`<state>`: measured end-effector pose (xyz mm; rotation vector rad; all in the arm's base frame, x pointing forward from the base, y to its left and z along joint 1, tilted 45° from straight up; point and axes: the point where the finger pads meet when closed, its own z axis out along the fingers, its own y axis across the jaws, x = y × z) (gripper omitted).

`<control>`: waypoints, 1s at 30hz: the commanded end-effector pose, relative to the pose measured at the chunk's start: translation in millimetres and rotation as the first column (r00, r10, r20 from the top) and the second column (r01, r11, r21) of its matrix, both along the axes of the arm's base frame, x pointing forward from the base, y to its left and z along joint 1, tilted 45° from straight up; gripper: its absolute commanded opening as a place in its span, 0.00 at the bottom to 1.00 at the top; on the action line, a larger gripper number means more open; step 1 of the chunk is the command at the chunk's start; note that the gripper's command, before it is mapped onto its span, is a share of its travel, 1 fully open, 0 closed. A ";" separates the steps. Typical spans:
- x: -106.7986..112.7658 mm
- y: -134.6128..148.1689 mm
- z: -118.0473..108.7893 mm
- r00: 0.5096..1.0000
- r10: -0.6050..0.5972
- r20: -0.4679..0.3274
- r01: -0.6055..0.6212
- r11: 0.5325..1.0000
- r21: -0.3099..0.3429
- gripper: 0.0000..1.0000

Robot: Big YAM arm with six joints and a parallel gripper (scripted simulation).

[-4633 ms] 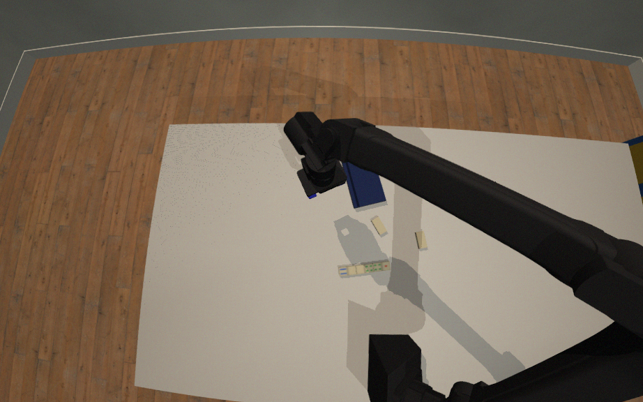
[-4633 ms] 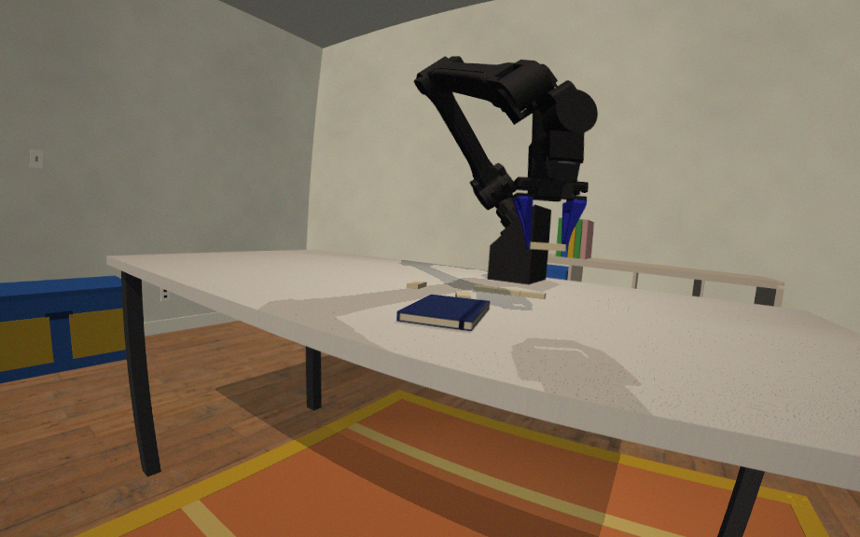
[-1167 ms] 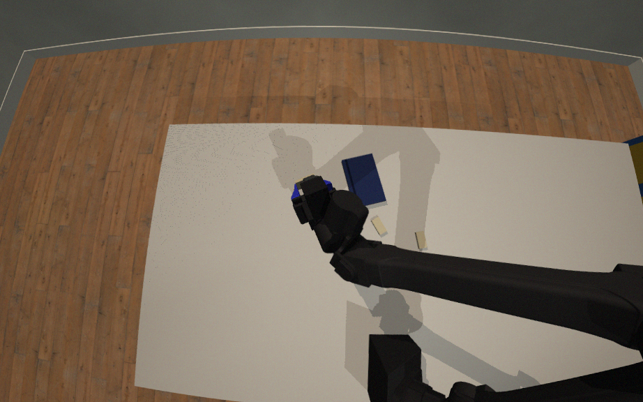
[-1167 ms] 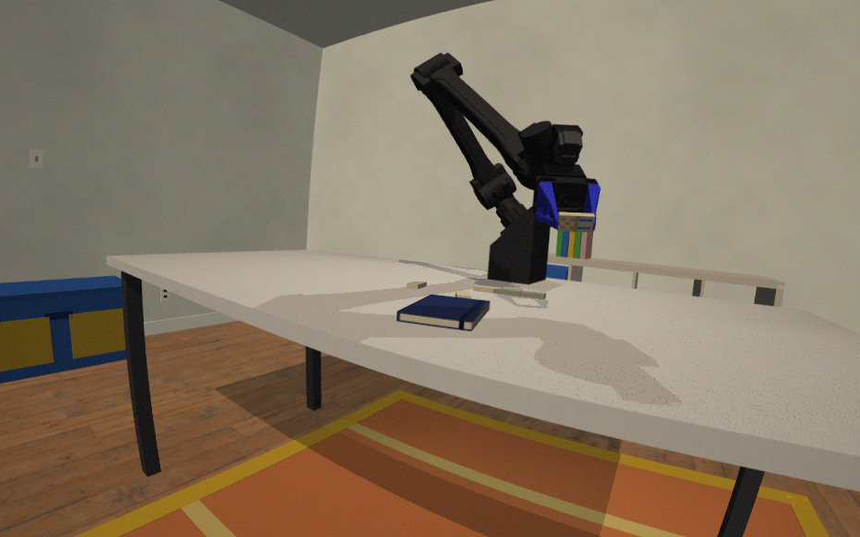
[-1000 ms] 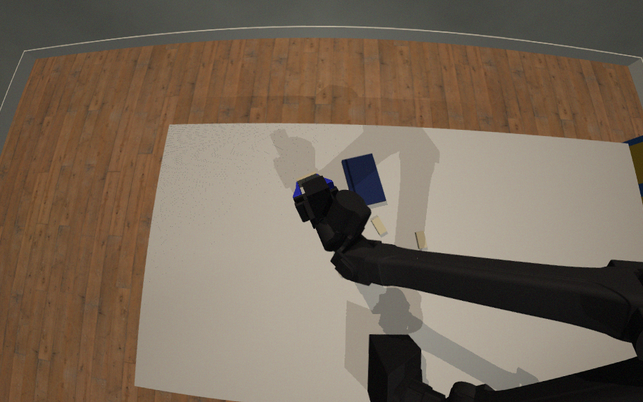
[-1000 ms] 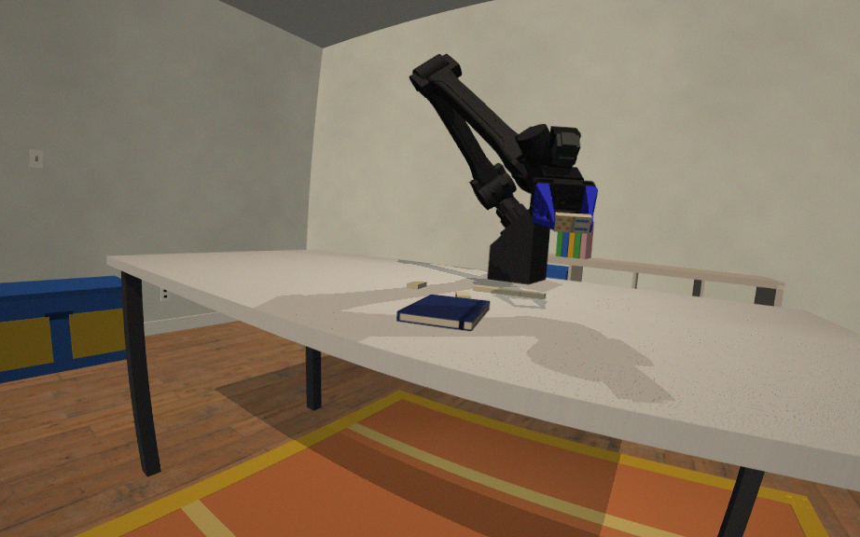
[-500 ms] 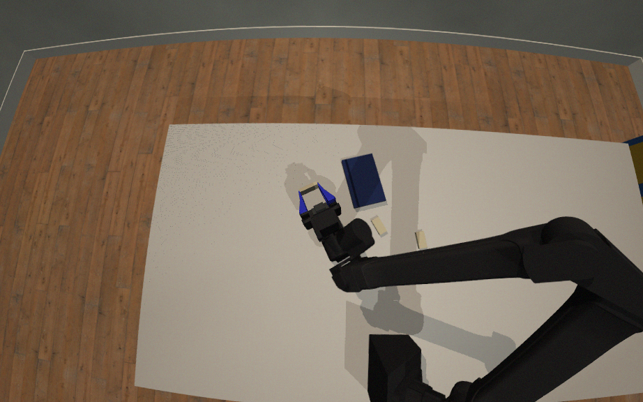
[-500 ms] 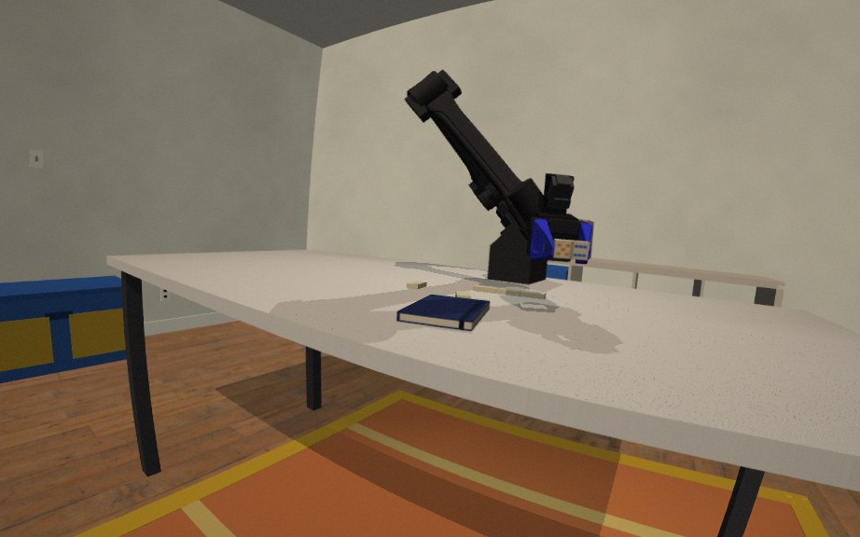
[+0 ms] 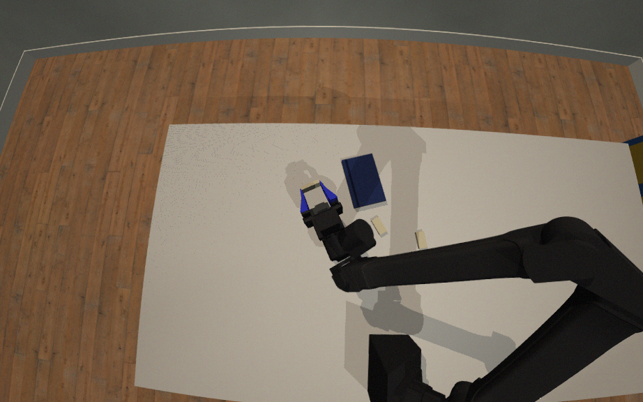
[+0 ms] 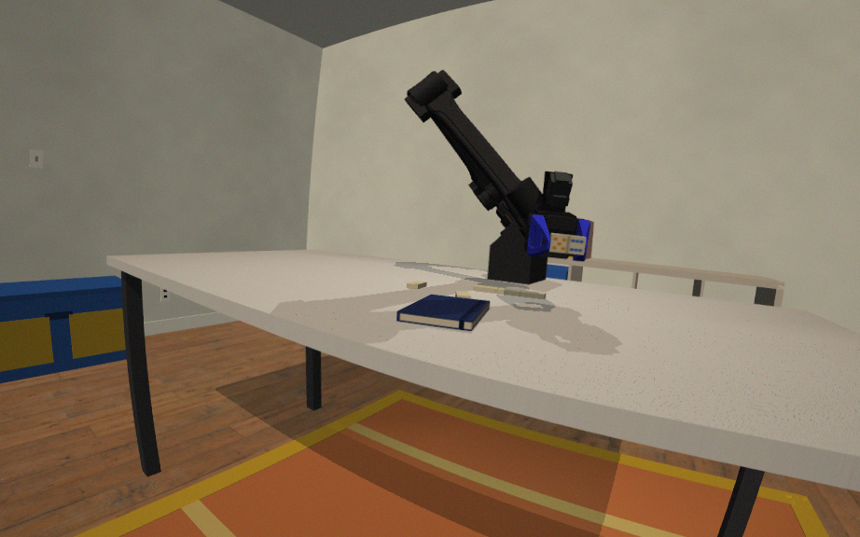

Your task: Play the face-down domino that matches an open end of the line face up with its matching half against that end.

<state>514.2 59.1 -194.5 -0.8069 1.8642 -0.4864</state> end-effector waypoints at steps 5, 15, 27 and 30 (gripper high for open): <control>3.0 -0.9 1.9 1.000 0.004 0.016 -0.004 1.000 0.000 0.49; 7.2 -15.2 -1.5 0.999 0.001 0.050 -0.001 1.000 0.000 0.49; 1.6 -23.7 -13.4 0.999 -0.005 0.034 0.005 1.000 0.006 0.49; 4.3 -30.3 -16.0 0.999 -0.010 0.047 0.010 1.000 0.006 0.49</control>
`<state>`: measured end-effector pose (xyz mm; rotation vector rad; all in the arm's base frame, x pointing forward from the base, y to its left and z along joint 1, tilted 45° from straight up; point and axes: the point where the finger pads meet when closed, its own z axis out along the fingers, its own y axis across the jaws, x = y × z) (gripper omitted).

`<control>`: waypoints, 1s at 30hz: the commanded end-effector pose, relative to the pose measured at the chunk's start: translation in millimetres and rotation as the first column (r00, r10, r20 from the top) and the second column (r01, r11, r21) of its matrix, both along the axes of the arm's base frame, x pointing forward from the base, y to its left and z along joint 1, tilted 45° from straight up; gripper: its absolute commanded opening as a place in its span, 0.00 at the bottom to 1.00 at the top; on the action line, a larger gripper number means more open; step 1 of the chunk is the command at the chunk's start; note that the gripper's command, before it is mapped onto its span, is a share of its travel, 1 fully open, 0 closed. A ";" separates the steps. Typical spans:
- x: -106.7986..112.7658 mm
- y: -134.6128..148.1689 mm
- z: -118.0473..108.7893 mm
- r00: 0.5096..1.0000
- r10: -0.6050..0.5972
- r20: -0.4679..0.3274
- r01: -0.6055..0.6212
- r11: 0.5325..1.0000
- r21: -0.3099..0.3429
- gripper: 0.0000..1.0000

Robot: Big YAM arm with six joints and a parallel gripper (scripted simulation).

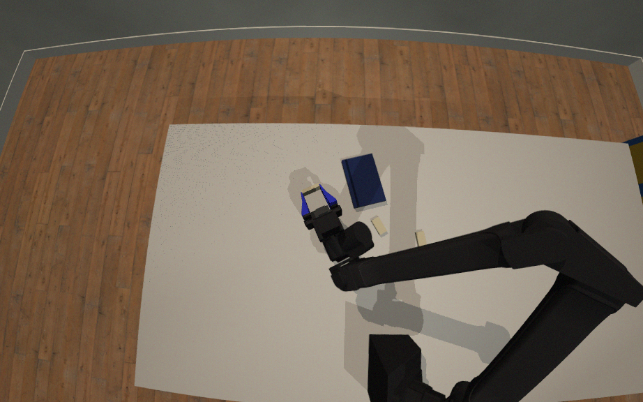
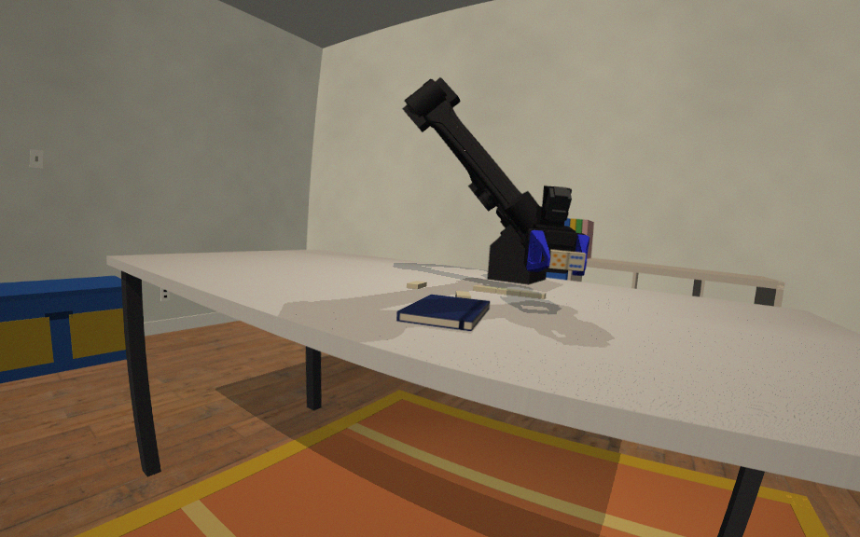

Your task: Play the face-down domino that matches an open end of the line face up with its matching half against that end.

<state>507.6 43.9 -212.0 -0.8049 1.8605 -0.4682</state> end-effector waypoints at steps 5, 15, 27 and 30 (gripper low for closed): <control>10.9 -15.0 1.6 0.999 -0.018 0.046 0.019 1.000 -0.007 0.49; 7.9 -26.9 -12.4 0.999 -0.020 0.034 0.021 1.000 -0.005 0.49; 3.6 -31.9 -23.0 1.000 -0.020 0.014 0.020 1.000 0.001 0.49; 4.7 -39.0 -26.7 0.999 -0.021 0.024 0.021 1.000 -0.003 0.49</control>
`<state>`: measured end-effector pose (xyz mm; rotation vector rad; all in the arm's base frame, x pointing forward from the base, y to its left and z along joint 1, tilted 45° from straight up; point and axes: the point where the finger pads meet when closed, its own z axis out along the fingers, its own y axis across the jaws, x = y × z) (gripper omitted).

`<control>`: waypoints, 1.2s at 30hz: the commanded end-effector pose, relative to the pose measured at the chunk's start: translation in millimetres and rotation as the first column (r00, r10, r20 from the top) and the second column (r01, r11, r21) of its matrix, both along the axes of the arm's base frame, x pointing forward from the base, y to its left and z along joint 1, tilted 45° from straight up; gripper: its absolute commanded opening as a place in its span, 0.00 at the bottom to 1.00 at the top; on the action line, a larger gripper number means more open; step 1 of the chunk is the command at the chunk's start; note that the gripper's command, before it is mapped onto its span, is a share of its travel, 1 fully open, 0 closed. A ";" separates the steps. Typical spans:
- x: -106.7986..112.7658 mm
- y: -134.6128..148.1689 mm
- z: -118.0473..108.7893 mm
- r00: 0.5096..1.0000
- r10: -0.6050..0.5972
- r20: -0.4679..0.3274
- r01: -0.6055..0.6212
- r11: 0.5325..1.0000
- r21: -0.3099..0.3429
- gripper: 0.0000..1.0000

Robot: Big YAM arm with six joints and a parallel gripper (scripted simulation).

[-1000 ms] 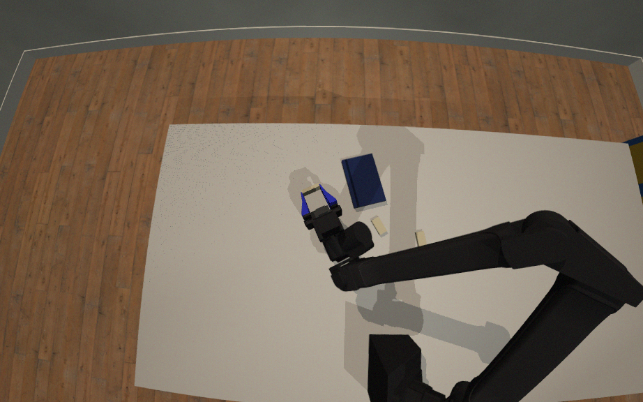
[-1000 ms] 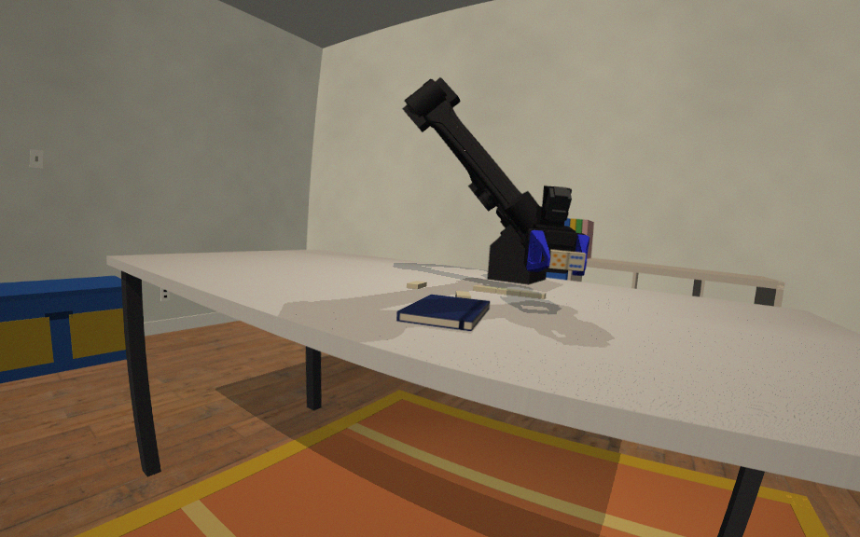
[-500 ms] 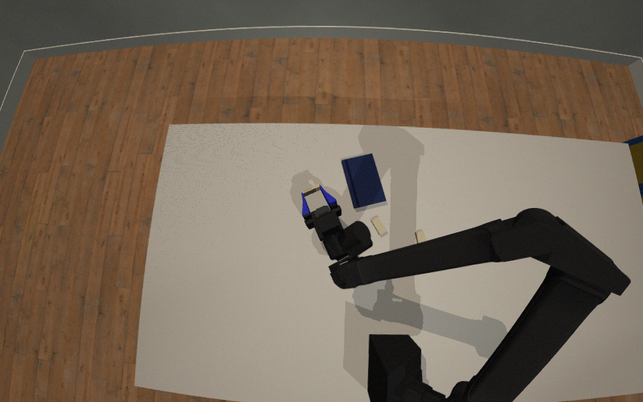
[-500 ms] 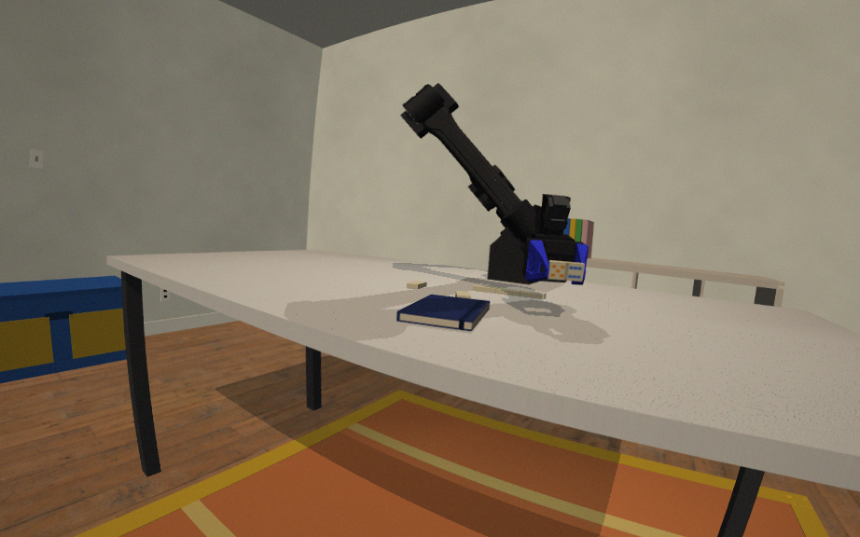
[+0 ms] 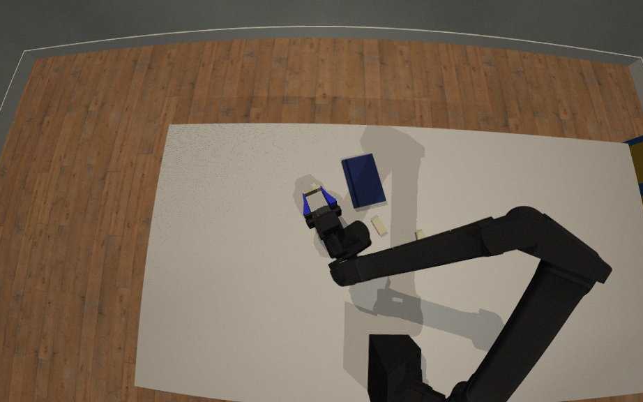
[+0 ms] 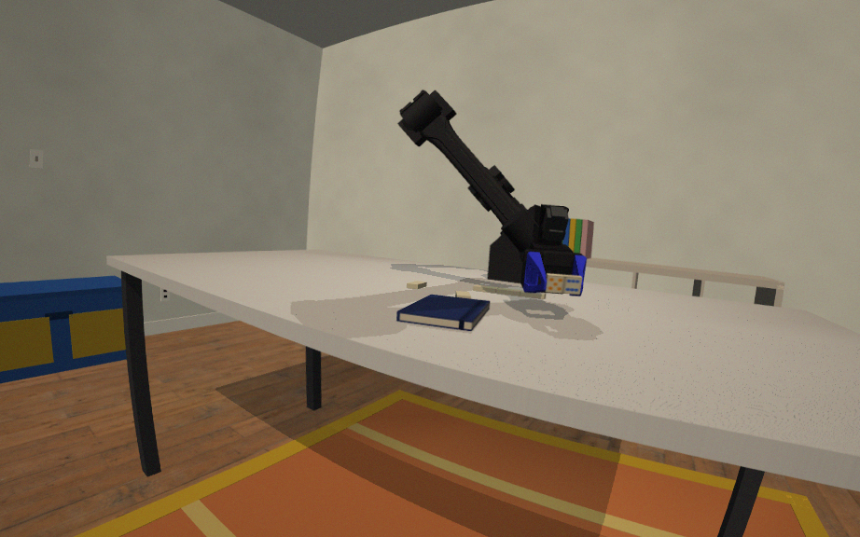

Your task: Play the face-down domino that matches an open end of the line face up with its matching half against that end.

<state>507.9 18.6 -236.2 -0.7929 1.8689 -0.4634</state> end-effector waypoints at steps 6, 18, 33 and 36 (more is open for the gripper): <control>5.9 -23.1 -7.6 0.999 -0.014 0.042 0.015 1.000 -0.018 0.49; 2.2 -25.9 -14.0 0.999 -0.013 0.029 0.014 1.000 -0.015 0.49; 0.3 -26.2 -16.8 1.000 -0.011 0.022 0.012 1.000 -0.013 0.49; 0.5 -29.9 -16.8 0.999 -0.015 0.029 0.016 1.000 -0.018 0.49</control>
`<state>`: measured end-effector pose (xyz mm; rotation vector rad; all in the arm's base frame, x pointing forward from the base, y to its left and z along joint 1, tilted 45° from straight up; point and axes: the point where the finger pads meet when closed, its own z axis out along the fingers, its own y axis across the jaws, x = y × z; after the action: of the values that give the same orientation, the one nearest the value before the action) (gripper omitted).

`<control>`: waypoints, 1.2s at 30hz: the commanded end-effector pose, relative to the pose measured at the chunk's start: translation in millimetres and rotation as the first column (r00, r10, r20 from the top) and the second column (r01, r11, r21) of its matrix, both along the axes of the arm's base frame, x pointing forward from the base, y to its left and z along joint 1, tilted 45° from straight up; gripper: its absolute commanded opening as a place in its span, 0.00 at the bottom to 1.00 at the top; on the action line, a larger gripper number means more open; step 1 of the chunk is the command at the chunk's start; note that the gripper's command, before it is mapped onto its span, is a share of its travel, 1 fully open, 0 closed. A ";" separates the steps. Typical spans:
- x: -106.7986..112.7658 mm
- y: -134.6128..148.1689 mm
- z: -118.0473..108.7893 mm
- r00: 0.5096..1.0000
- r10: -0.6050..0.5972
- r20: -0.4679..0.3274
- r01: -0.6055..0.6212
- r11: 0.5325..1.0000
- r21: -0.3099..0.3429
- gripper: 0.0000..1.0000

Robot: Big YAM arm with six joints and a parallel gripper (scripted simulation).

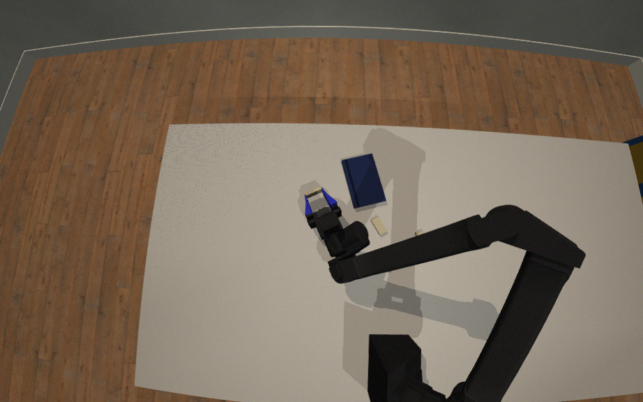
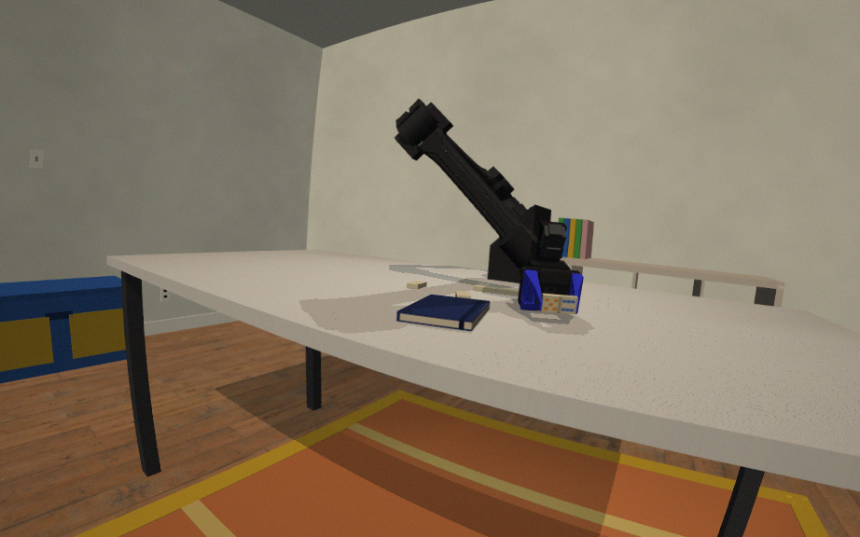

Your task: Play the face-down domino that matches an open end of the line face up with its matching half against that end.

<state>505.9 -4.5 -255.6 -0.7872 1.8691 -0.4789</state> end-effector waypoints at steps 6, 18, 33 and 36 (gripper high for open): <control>2.6 -9.2 2.7 1.000 -0.008 0.029 0.008 1.000 -0.013 0.49; 0.7 -9.4 1.2 1.000 -0.010 0.022 0.010 1.000 -0.011 0.49; 0.6 0.4 0.8 1.000 0.001 0.002 -0.001 1.000 -0.001 0.73; 0.6 0.4 0.8 1.000 0.001 0.002 -0.001 1.000 -0.001 0.73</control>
<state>504.4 -6.8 -257.4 -0.7859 1.8743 -0.4815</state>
